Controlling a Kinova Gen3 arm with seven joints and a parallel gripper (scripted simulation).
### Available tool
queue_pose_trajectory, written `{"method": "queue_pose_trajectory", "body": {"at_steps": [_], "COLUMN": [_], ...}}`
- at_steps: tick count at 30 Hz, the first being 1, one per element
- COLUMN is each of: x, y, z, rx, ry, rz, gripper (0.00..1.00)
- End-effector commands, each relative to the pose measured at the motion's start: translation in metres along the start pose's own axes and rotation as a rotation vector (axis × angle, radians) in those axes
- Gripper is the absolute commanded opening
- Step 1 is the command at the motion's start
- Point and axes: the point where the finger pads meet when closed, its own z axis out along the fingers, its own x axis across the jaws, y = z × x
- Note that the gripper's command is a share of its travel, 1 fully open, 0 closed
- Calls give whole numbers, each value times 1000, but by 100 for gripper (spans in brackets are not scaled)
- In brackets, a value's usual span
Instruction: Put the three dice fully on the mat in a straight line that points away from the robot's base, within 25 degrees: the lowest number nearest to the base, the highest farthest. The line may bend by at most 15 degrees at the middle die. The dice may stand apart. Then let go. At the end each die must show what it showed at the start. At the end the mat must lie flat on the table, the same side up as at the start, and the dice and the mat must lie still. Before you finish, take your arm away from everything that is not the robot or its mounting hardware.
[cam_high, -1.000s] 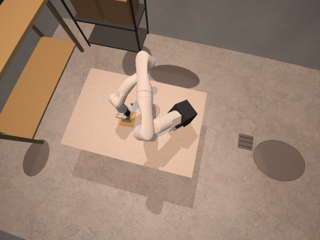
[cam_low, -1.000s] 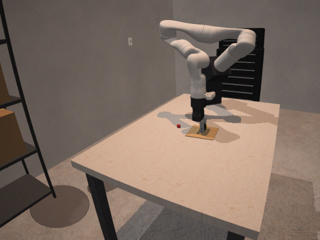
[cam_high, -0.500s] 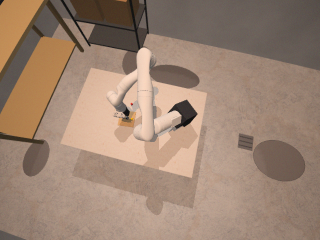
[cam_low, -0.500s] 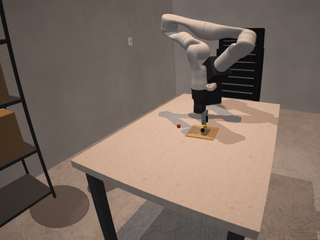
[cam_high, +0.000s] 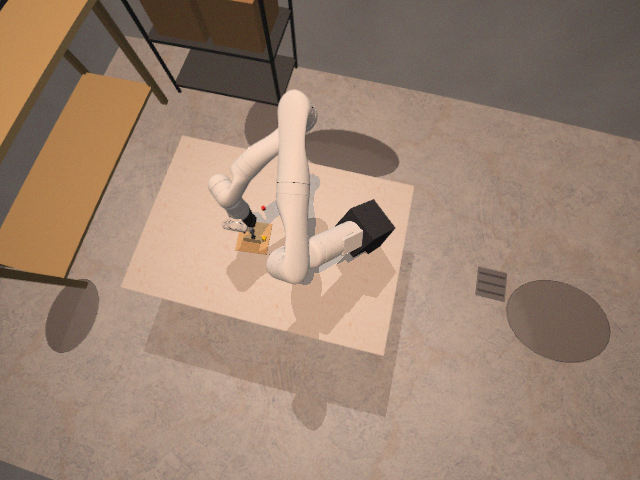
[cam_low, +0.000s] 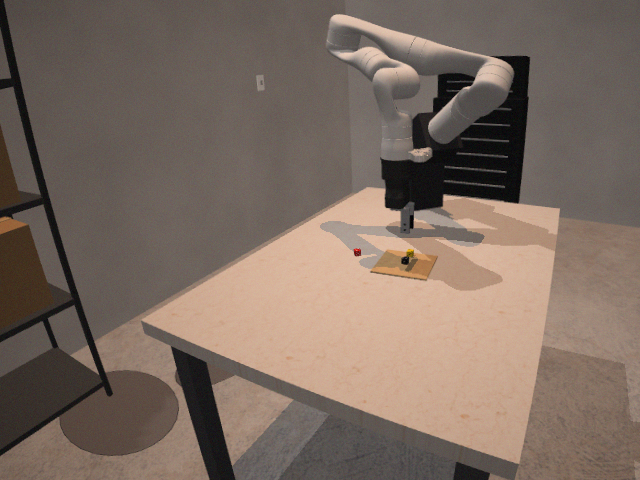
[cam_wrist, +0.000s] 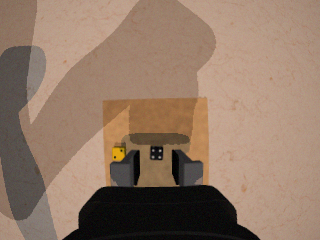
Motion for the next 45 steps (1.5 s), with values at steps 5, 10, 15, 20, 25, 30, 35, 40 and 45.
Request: {"method": "queue_pose_trajectory", "body": {"at_steps": [5,10,15,20,25,30,35,40,45], "x": [1,1,1,1,2,4,3,-4,-12], "y": [3,3,3,3,6,25,71,109,133], "z": [-3,-3,-3,-3,-3,-1,5,11,15], "rx": [-6,-6,-6,-6,-7,-9,-11,-8,-5], "ry": [5,5,5,5,6,7,9,10,9], "rz": [2,2,2,2,27,153,461,700,859], "gripper": [100,100,100,100,100,100,100,100,100]}}
